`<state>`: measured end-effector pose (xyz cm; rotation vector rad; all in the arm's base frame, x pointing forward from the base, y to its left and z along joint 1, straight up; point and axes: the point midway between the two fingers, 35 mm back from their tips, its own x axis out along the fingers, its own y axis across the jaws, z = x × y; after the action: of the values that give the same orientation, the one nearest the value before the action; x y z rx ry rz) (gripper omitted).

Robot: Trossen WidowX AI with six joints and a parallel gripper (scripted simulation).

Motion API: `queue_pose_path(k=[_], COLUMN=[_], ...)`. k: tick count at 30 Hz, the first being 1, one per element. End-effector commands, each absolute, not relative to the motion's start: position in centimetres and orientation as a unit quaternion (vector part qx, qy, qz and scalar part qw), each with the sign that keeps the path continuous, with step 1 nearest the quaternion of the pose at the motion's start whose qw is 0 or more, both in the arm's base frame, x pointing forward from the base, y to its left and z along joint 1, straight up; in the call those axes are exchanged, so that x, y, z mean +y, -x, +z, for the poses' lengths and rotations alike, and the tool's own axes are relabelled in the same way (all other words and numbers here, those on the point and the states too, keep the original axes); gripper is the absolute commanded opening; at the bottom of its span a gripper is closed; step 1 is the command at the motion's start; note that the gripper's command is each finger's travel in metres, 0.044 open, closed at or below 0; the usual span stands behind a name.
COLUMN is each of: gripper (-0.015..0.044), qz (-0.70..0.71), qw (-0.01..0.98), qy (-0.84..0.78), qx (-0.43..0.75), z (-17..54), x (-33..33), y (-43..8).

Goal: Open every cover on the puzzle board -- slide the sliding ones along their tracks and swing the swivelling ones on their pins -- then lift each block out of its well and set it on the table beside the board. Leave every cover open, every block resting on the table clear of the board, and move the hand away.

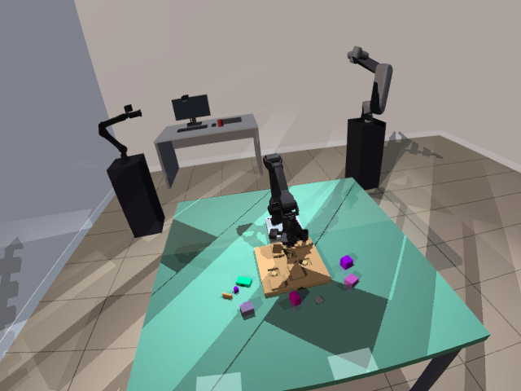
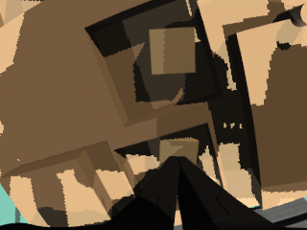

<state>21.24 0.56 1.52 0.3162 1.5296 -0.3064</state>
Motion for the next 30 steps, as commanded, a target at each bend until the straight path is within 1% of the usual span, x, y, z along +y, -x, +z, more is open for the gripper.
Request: queue_pose_path(k=[1, 30], gripper=[0.0, 0.0], qz=[-0.139, -0.136], qw=[0.7, 0.7], qy=[-0.143, -0.14], qx=[0.686, 0.687], z=[1.37, 1.22], x=[0.84, 1.18], y=[-20.84, -20.26])
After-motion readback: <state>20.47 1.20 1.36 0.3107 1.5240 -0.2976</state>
